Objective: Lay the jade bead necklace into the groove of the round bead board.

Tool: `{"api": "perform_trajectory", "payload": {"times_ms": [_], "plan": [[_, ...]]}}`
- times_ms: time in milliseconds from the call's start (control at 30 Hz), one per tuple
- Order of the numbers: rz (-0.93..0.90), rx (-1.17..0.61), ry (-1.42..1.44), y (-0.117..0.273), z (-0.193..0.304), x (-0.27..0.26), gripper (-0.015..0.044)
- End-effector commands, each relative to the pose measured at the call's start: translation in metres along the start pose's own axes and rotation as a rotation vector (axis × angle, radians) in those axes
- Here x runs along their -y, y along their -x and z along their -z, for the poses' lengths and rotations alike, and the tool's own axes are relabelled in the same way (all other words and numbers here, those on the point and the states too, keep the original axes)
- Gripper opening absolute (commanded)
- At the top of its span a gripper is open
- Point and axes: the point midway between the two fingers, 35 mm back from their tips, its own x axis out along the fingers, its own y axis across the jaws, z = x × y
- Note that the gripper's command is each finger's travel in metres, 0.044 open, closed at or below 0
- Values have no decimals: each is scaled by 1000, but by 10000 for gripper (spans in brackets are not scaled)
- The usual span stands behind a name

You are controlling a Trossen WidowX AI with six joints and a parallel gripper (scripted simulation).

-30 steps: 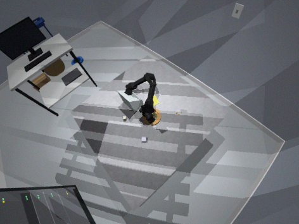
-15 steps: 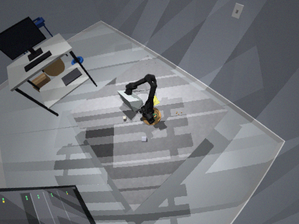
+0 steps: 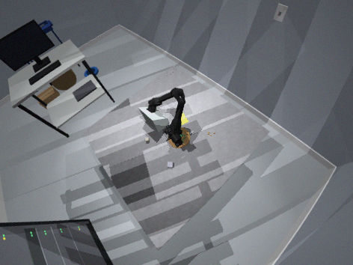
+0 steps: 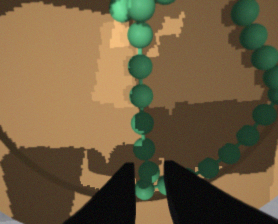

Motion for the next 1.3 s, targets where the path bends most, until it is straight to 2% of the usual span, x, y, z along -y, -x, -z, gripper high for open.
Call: {"api": "perform_trajectory", "payload": {"times_ms": [0, 1267], "plan": [[0, 0, 0, 0, 0, 0, 0], [-3, 6, -10, 6, 12, -14, 0]]}}
